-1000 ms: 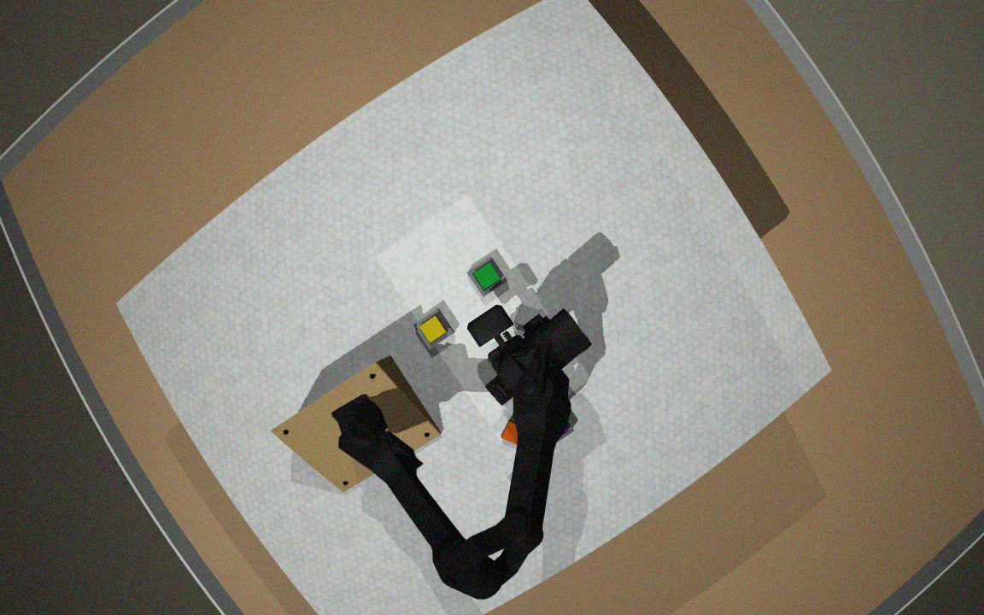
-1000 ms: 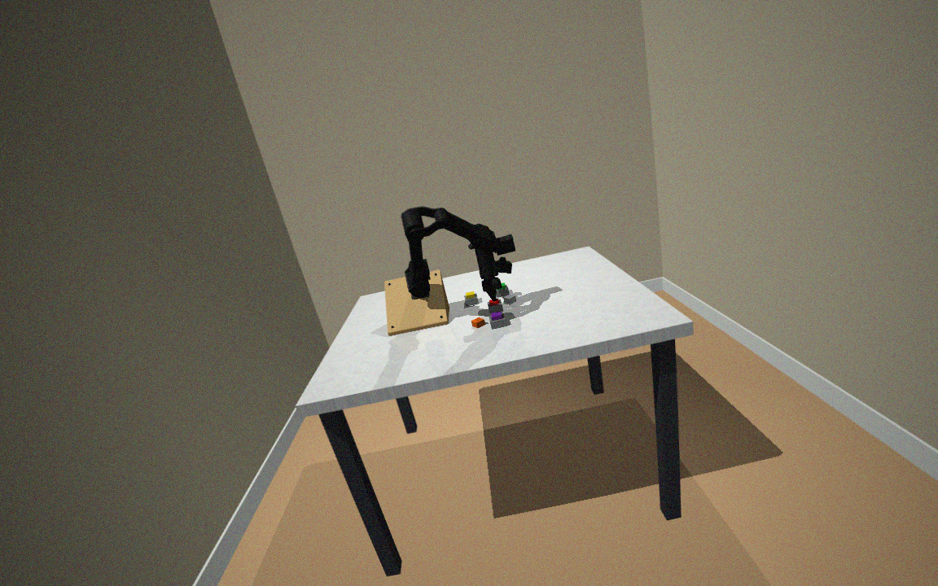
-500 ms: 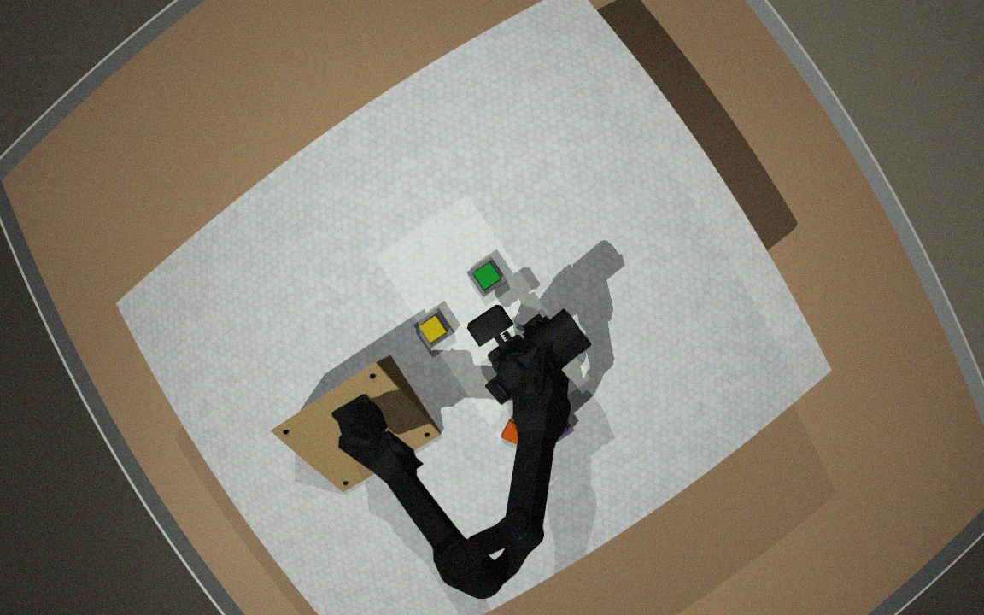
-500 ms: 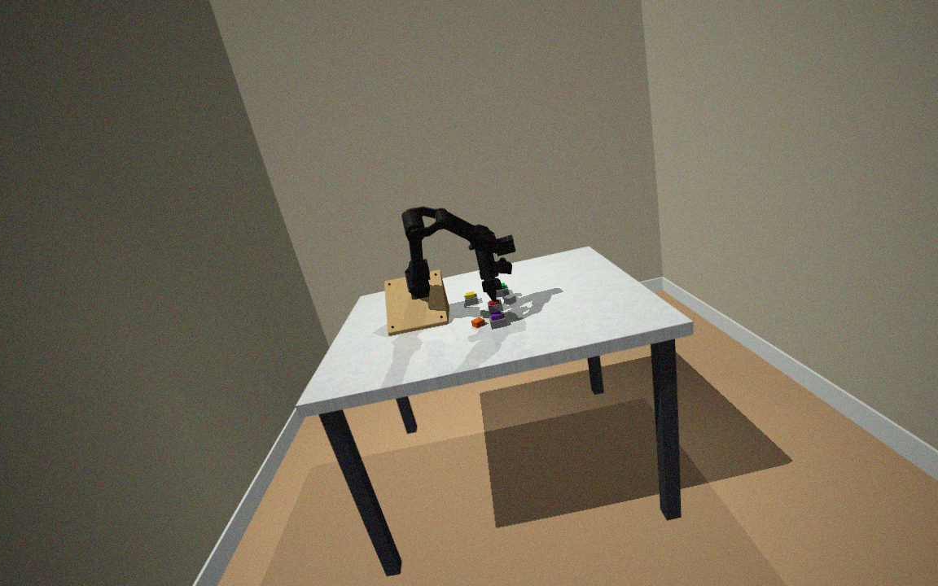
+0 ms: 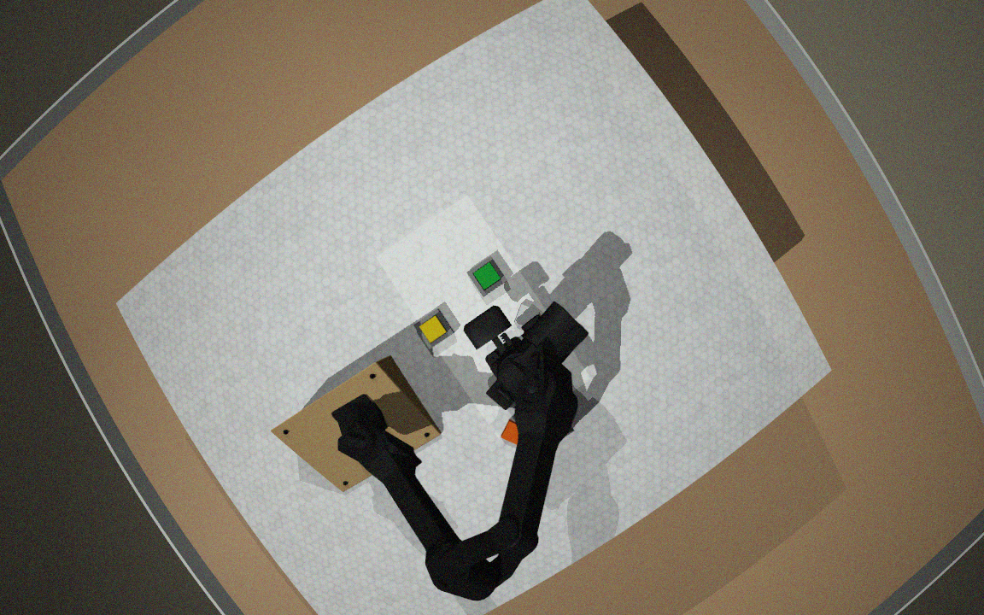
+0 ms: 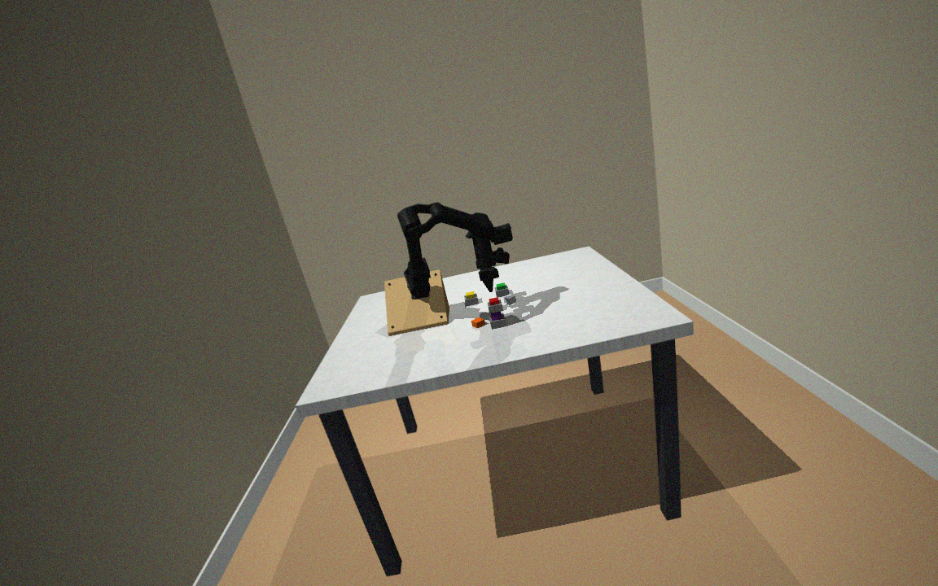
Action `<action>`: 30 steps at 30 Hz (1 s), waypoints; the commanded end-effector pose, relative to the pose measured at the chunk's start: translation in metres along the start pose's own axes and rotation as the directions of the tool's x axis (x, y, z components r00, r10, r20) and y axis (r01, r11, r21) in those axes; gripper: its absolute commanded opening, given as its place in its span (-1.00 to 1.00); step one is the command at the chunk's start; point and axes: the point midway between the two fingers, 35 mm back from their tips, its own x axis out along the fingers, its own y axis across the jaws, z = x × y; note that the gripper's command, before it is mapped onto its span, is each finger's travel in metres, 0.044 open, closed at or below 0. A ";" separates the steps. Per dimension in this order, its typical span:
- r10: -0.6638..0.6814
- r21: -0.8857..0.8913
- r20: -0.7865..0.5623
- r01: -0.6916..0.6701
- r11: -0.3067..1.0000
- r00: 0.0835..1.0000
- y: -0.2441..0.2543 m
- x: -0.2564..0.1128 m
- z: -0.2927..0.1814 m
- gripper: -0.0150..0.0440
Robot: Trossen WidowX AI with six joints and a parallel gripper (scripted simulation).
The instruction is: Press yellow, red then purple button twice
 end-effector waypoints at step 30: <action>0.001 0.009 0.016 -0.001 1.000 1.000 -0.132 -0.004 -0.003 -0.42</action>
